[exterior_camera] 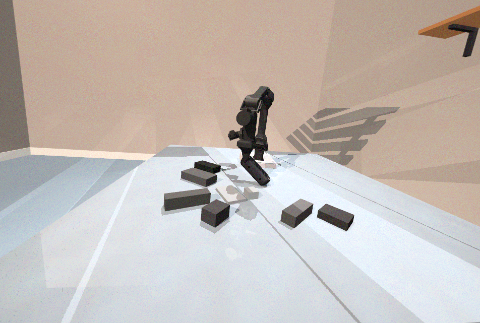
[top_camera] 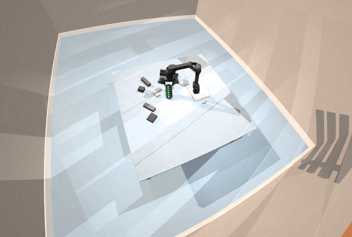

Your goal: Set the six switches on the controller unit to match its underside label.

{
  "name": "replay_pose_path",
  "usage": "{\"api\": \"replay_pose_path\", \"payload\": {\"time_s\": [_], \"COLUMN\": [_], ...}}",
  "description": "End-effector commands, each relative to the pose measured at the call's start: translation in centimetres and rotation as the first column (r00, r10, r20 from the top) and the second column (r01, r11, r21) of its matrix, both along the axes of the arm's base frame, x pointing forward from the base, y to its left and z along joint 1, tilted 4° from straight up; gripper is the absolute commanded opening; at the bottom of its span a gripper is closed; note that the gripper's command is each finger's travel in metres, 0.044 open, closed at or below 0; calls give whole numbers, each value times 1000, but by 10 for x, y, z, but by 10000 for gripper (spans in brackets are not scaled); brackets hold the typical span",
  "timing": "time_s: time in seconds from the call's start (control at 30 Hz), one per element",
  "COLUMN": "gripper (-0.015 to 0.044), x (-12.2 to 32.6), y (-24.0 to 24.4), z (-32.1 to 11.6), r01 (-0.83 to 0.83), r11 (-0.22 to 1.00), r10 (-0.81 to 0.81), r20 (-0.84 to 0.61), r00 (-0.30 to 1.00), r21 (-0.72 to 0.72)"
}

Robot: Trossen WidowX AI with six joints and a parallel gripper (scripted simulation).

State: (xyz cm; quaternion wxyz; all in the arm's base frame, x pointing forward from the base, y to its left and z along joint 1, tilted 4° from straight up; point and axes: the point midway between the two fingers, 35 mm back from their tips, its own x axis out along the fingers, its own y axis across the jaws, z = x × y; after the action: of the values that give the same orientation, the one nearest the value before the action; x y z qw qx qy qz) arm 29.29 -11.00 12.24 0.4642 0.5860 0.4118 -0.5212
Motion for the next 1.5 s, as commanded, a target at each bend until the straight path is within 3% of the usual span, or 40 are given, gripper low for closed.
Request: {"api": "replay_pose_path", "payload": {"time_s": [0.0,1.47], "gripper": [338,338], "x": [-2,-4], "y": [3,-18], "z": [-10,-37], "r01": [-12,-12], "r11": [1000,1000], "r10": [13,13], "r20": [-21,-21], "r00": [1000,1000], "r21": [20,18]}}
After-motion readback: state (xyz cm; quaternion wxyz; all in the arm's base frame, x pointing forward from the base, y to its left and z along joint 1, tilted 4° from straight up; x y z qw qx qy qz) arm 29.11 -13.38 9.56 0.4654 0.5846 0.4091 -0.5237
